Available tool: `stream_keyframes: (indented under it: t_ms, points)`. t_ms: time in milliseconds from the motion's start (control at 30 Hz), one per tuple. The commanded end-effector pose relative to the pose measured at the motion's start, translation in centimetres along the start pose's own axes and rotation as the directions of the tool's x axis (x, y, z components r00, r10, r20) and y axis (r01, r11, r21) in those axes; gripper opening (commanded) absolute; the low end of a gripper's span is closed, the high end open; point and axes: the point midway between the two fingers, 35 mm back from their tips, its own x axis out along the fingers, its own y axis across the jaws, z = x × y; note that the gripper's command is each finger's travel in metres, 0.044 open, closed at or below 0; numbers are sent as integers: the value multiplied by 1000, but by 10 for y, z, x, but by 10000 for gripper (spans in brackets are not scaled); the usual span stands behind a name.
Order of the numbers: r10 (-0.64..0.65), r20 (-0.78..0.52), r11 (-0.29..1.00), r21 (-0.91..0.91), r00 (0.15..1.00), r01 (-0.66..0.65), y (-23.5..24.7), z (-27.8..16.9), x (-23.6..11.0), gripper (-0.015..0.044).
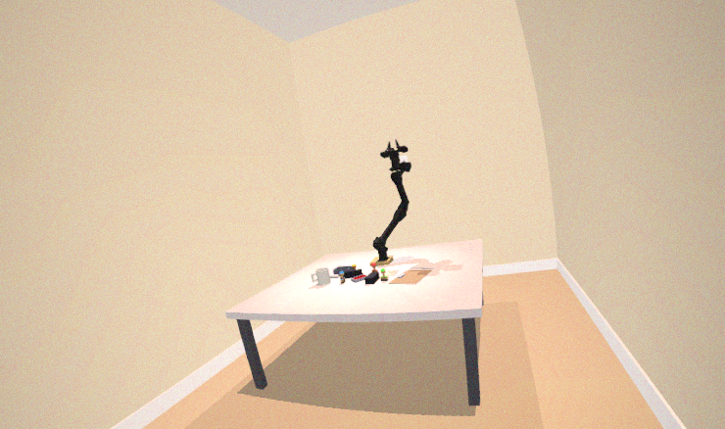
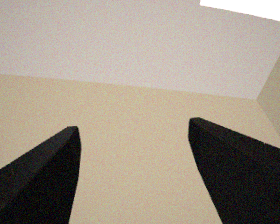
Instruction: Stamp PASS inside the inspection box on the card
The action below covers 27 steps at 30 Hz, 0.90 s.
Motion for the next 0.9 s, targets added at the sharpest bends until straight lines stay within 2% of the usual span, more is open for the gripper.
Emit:
stream_keyframes:
  t_ms: [0,333,567,867]
  points:
    - [66,158,996,40,985,-73,45,60,1,228]
    - [201,387,905,277,900,-321,117,145,-12,228]
    - [290,576,719,396,764,-571,166,220,-44,228]
    - [307,753,454,422,582,-785,195,301,-96,228]
